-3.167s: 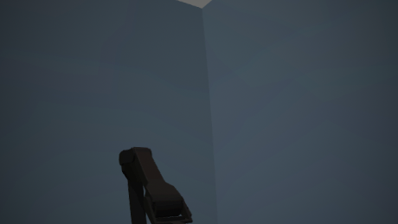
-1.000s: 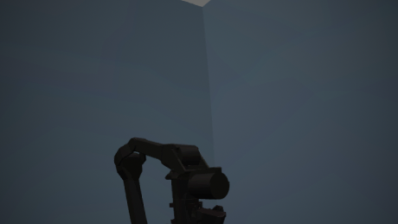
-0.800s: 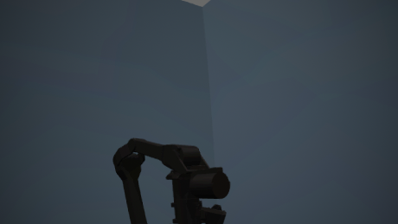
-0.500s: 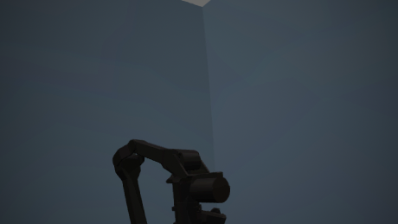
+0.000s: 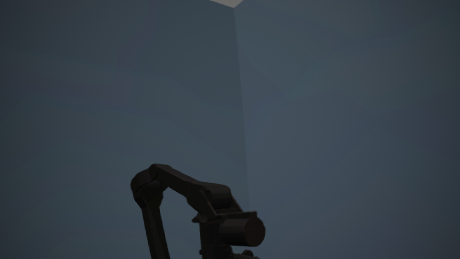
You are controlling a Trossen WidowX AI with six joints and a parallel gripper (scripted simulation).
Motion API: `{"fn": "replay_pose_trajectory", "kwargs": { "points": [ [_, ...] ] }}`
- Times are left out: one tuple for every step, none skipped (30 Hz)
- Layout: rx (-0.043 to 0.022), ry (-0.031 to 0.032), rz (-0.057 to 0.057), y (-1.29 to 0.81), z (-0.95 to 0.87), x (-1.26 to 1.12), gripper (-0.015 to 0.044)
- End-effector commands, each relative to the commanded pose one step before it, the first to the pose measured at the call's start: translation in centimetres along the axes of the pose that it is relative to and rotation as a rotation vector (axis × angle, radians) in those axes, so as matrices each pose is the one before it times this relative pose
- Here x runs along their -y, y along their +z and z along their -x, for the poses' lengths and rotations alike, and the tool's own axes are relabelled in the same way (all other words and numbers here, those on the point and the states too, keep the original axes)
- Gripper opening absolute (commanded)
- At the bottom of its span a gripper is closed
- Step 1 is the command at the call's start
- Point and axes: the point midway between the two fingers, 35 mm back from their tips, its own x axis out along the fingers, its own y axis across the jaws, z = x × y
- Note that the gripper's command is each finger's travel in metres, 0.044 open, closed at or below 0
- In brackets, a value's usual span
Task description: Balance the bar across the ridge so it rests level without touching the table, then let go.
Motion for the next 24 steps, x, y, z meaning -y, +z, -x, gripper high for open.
{"fn": "replay_pose_trajectory", "kwargs": {
  "points": [
    [-0.00020, 0.00038, 0.0273, -0.122, -0.710, 0.180, 0.0000],
    [-0.00003, -0.00005, 0.0058, -0.025, -0.155, 0.051, 0.0000],
    [-0.00002, -0.00004, 0.0037, -0.017, -0.100, 0.041, 0.0000],
    [-0.00001, -0.00003, 0.0026, -0.011, -0.068, 0.037, 0.0000],
    [-0.00001, -0.00003, 0.0017, -0.005, -0.039, 0.035, 0.0000],
    [0.00000, -0.00002, 0.0004, 0.001, -0.006, 0.019, 0.0000],
    [0.00000, -0.00001, 0.0002, 0.004, 0.002, 0.016, 0.0000],
    [0.00000, 0.00000, 0.0000, 0.000, 0.000, 0.000, 0.0000],
    [0.00000, -0.00001, 0.0000, 0.001, -0.001, 0.012, 0.0000],
    [0.00000, 0.00000, 0.0000, 0.000, 0.000, 0.000, 0.0000],
    [0.00000, 0.00000, 0.0000, 0.000, 0.000, 0.000, 0.0000],
    [0.00000, 0.00000, 0.0000, 0.000, 0.000, 0.000, 0.0000],
    [0.00000, 0.00000, 0.0000, 0.000, 0.000, 0.000, 0.0000],
    [0.00000, 0.00000, 0.0000, 0.001, 0.026, 0.003, 0.0000],
    [0.00000, -0.00001, 0.0000, -0.004, 0.018, 0.009, 0.0000],
    [-0.00001, 0.00000, 0.0000, -0.005, -0.008, 0.004, 0.0000],
    [0.00001, 0.00001, 0.0000, 0.005, -0.004, -0.005, 0.0000],
    [0.00001, 0.00001, 0.0000, 0.005, -0.004, -0.005, 0.0000],
    [0.00000, 0.00000, 0.0000, 0.000, -0.009, 0.000, 0.0000],
    [0.00000, 0.00000, 0.0000, 0.000, -0.007, 0.000, 0.0000],
    [0.00000, 0.00000, 0.0000, 0.001, -0.017, 0.000, 0.0000],
    [0.00000, 0.00000, 0.0000, 0.000, 0.000, 0.000, 0.0000],
    [0.00000, 0.00000, 0.0000, 0.000, -0.008, 0.000, 0.0000],
    [0.00000, 0.00000, 0.0000, 0.000, -0.008, 0.000, 0.0000]
  ]
}}
